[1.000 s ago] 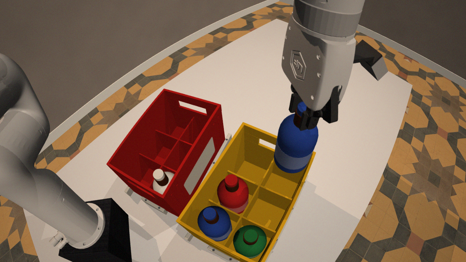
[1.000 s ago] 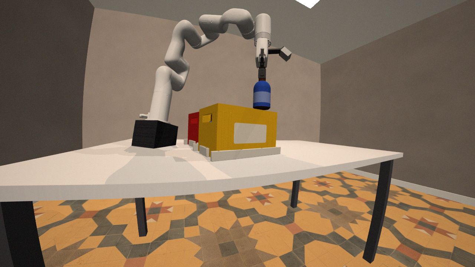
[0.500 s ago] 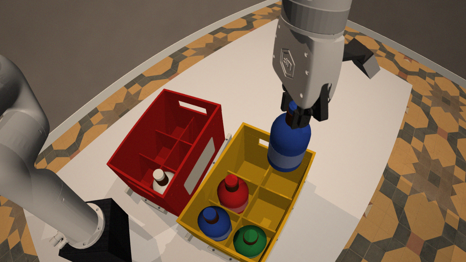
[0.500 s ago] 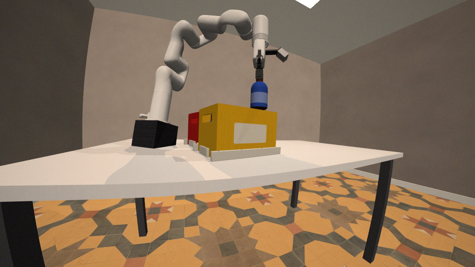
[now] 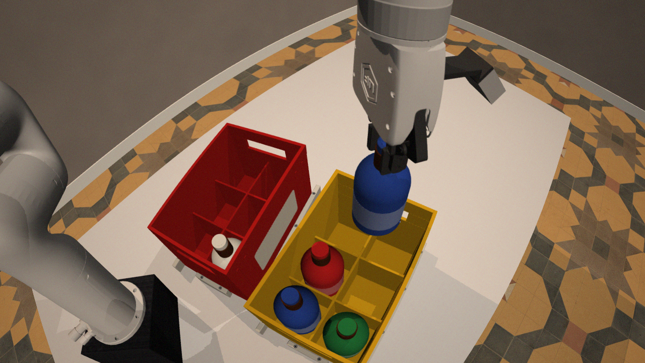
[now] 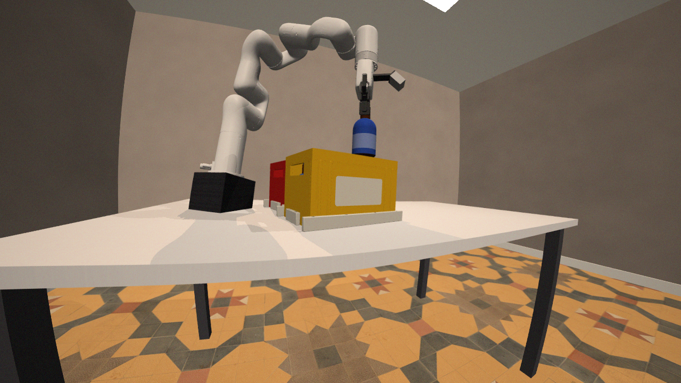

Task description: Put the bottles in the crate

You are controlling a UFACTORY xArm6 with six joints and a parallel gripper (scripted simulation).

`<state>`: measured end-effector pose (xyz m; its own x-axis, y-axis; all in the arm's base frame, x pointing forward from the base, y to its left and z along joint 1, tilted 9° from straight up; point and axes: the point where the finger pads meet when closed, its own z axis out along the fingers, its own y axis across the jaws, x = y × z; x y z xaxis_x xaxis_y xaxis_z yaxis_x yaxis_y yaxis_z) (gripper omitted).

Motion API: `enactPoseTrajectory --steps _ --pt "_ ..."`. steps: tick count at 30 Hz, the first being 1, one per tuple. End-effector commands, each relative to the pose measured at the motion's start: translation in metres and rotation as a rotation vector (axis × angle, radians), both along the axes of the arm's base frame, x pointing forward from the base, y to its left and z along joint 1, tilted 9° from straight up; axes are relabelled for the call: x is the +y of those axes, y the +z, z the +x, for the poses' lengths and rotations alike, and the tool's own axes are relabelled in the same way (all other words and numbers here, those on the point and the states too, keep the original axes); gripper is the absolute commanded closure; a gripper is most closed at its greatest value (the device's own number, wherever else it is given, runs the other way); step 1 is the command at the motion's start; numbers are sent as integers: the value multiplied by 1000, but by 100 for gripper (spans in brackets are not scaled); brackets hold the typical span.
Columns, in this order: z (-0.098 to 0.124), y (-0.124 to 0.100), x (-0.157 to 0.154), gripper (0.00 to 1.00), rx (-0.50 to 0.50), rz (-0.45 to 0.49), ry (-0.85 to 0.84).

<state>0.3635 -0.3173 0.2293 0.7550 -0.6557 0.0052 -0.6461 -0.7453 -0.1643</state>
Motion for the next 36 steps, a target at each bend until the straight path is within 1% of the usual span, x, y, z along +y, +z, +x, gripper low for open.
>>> enactPoseTrajectory --steps 1,3,36 --pt "-2 3 7 100 -4 -4 -1" --pt "-2 3 7 100 -4 -4 -1" --pt "-22 7 64 100 -4 -4 -1"
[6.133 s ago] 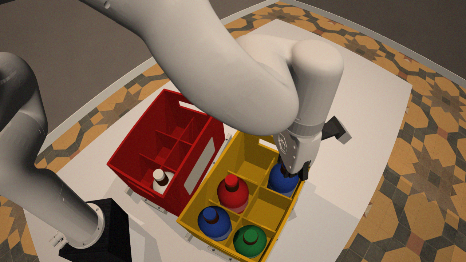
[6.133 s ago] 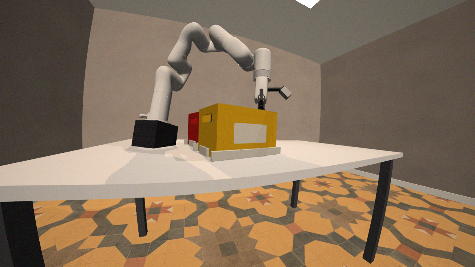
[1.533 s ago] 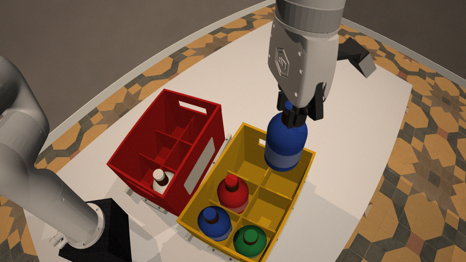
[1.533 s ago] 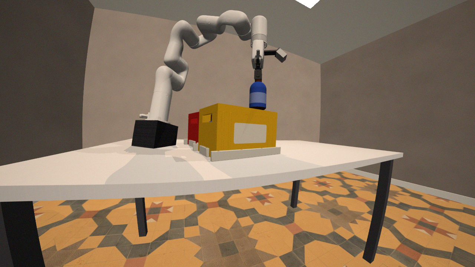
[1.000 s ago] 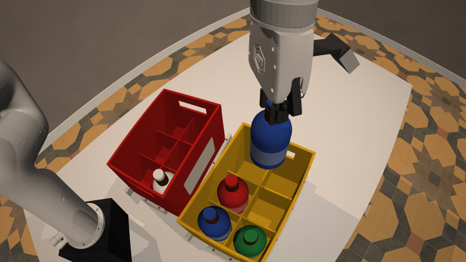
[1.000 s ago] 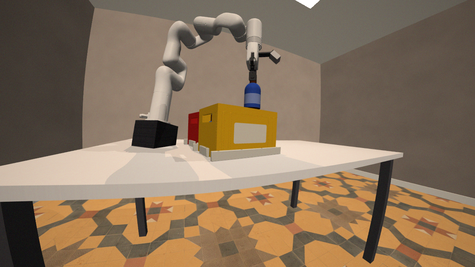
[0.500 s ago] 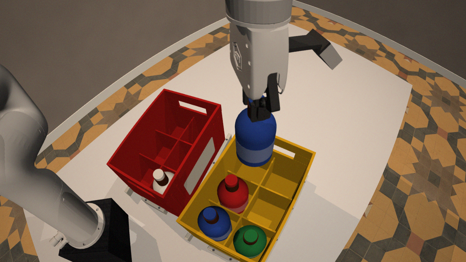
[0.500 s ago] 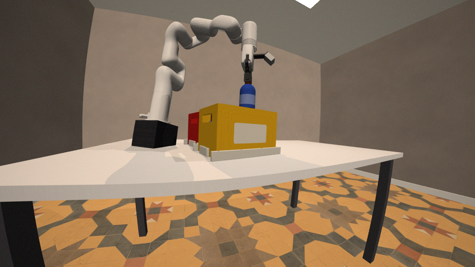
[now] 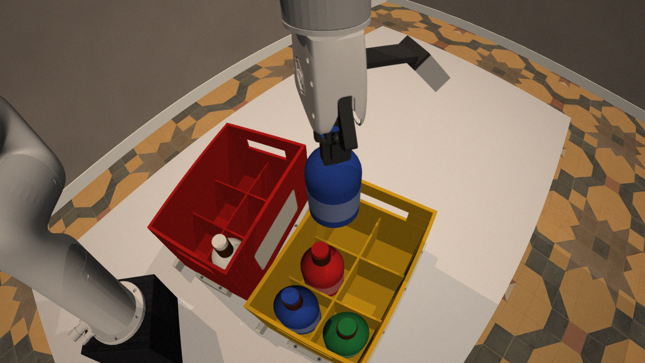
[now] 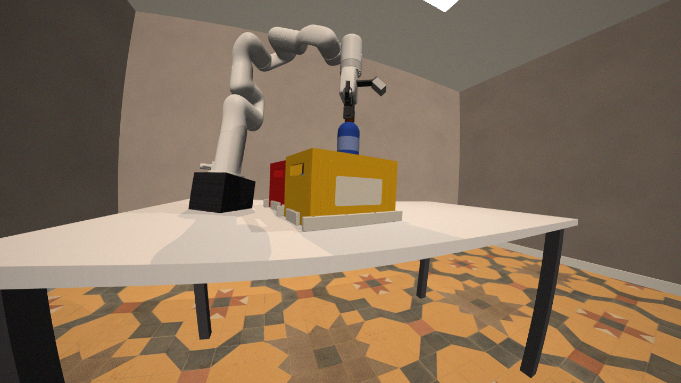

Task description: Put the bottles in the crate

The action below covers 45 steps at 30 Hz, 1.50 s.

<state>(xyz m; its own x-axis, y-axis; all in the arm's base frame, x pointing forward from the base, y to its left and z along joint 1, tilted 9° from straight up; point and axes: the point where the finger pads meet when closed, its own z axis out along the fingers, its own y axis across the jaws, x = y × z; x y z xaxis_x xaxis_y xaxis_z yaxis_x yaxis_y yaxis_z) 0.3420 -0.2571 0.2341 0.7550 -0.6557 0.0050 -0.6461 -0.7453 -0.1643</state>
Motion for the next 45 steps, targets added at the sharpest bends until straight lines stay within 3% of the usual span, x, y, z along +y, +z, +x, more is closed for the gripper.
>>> enactPoseTrajectory --steps 1,45 --pt "-1 2 3 100 -4 -4 -1" --pt "-27 8 79 100 -4 -3 0"
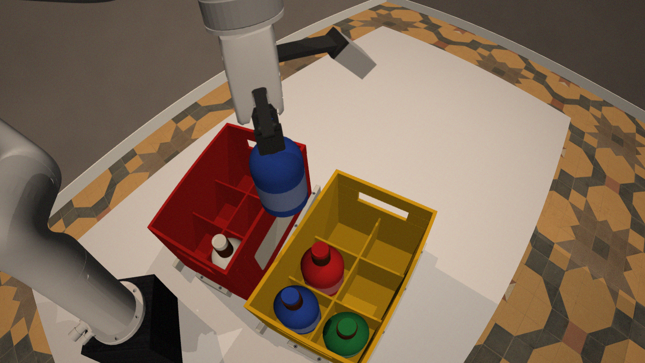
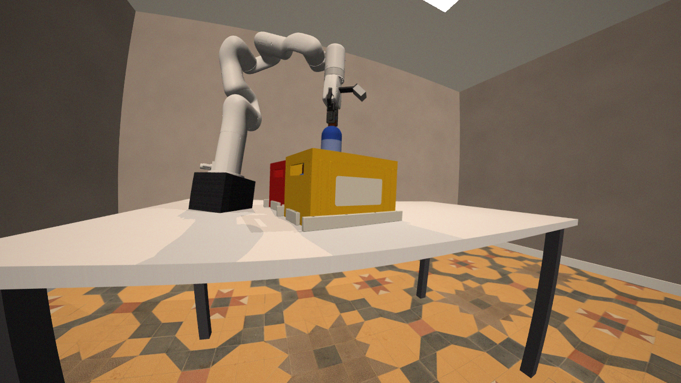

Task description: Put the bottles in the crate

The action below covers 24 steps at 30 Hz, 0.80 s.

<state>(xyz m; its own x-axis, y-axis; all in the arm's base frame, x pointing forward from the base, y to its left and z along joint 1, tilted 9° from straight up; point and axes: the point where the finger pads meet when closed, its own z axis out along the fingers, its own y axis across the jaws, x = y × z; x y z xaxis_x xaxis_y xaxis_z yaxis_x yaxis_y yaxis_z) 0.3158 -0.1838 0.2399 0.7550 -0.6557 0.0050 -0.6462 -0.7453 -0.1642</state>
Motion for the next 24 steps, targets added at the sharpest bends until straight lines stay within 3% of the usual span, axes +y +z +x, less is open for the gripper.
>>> enactPoseTrajectory --steps 1,24 --pt "-2 3 7 100 -4 -3 0" --pt "-15 5 43 100 -4 -3 0"
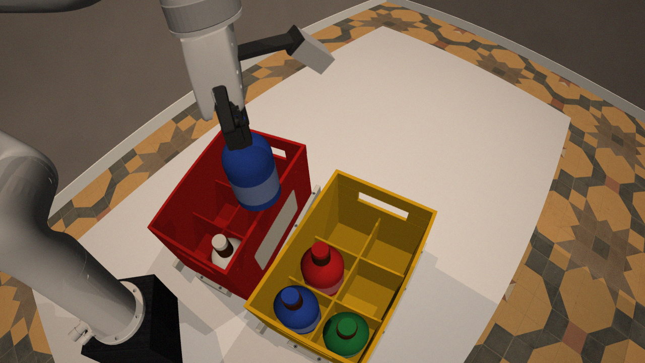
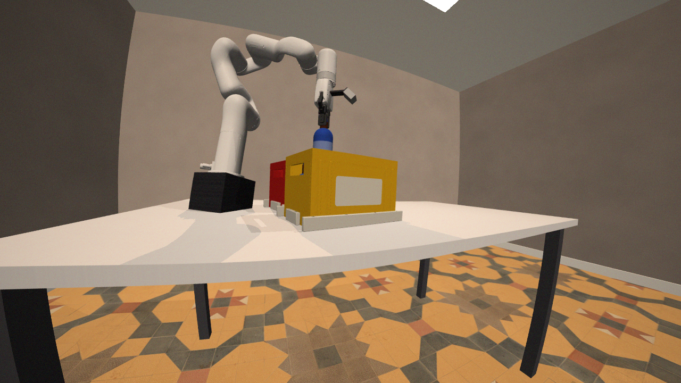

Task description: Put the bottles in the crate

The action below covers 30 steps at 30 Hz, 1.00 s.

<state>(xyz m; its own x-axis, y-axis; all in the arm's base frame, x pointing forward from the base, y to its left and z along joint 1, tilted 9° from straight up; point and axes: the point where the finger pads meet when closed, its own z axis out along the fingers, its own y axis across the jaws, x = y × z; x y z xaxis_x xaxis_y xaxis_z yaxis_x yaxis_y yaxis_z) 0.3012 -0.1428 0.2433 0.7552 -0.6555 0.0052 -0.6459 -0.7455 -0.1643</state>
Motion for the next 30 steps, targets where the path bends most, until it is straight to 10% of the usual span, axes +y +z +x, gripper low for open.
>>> enactPoseTrajectory --steps 1,30 --pt "-1 2 4 100 -4 -3 -1" --pt "-9 4 30 100 -4 -3 -1"
